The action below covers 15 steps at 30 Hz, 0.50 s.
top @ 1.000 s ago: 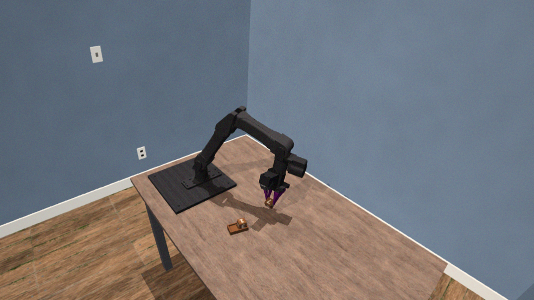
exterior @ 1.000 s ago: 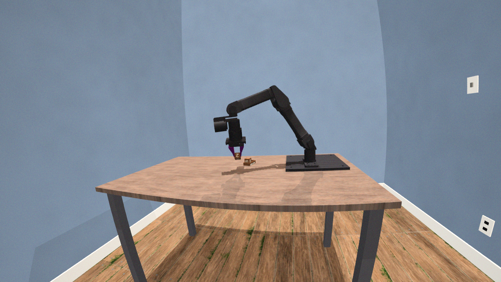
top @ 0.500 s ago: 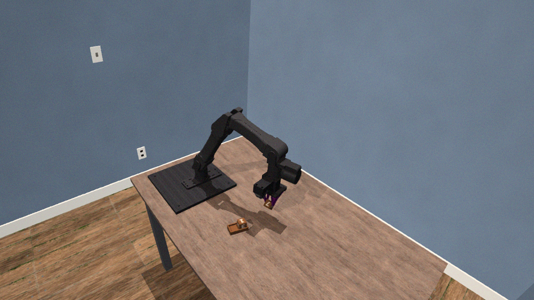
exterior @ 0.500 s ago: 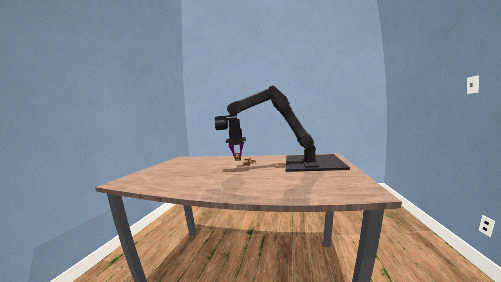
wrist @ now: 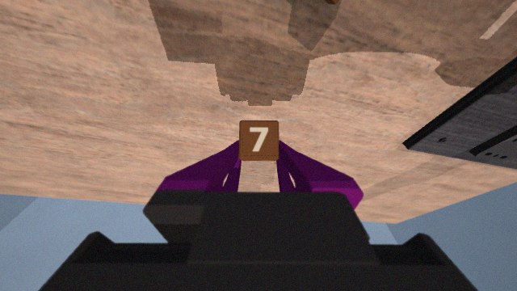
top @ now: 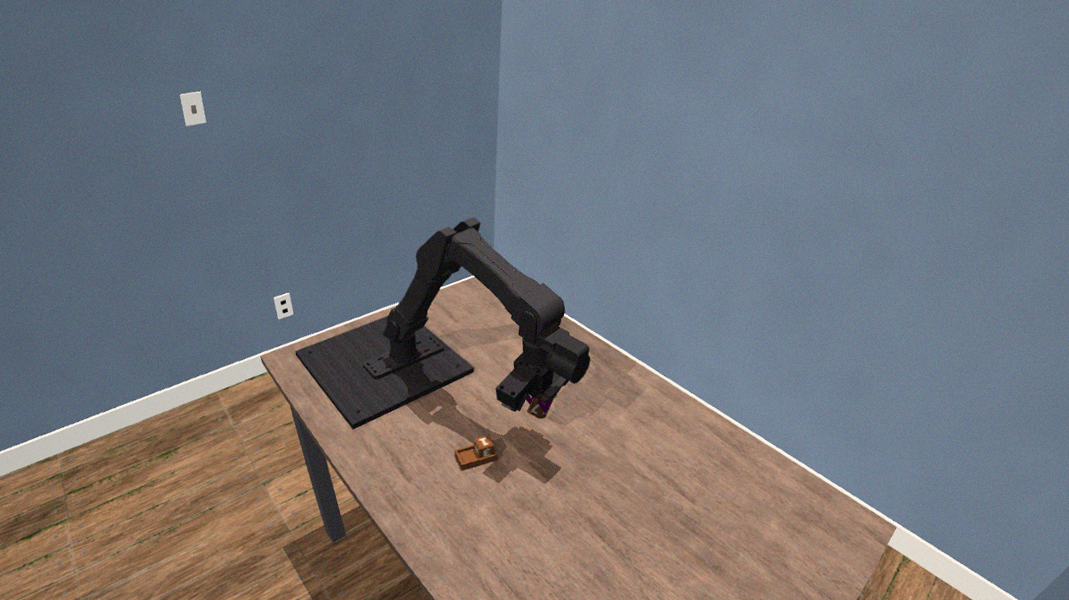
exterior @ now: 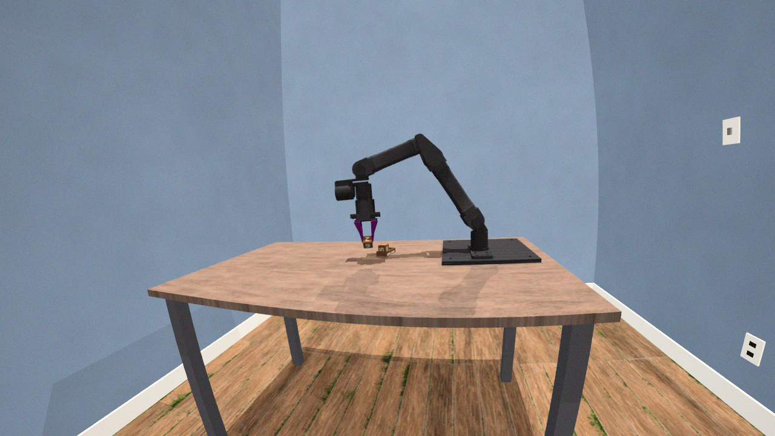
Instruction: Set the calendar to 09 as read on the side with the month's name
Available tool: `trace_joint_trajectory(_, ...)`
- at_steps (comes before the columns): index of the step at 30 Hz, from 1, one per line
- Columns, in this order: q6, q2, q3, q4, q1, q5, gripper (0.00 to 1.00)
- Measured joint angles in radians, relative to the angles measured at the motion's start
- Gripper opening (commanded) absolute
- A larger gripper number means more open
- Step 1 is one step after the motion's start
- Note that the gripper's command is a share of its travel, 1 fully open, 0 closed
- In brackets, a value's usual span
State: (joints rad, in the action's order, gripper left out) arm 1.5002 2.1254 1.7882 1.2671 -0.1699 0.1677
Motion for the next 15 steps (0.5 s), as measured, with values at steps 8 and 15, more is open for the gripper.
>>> trace_joint_trajectory(8,-0.042,0.006,0.003,0.008,0.018,0.084,0.27)
trace_joint_trajectory(15,-0.113,0.06,0.016,0.035,0.083,0.215,0.27)
